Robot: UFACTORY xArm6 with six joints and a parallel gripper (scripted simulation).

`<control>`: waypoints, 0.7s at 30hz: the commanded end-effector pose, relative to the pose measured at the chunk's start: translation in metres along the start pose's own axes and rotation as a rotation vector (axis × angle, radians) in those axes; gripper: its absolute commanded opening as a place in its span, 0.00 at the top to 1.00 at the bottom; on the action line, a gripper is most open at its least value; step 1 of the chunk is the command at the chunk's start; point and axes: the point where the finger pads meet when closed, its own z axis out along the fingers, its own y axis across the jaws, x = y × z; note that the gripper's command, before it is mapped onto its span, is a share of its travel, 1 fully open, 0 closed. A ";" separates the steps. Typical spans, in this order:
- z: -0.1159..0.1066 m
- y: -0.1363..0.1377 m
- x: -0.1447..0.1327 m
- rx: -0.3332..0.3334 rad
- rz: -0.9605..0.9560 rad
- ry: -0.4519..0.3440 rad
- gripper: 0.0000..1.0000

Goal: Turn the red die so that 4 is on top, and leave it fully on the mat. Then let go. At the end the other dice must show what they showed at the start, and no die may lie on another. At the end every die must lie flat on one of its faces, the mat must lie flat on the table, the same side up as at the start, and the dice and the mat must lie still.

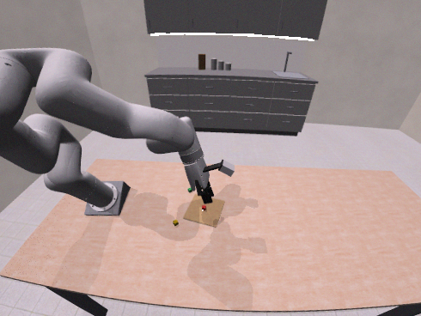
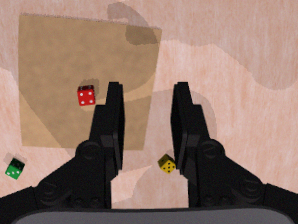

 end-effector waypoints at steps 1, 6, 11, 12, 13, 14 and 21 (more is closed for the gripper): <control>-0.003 -0.004 0.003 0.020 -0.025 -0.131 0.69; -0.010 -0.016 0.002 0.092 -0.053 -0.240 0.69; -0.019 -0.030 0.002 0.172 -0.080 -0.322 0.69; -0.021 -0.032 0.002 0.185 -0.084 -0.333 0.69; -0.022 -0.034 0.002 0.194 -0.087 -0.340 0.69; -0.022 -0.035 0.002 0.200 -0.089 -0.345 0.69; -0.023 -0.036 0.002 0.205 -0.090 -0.349 0.00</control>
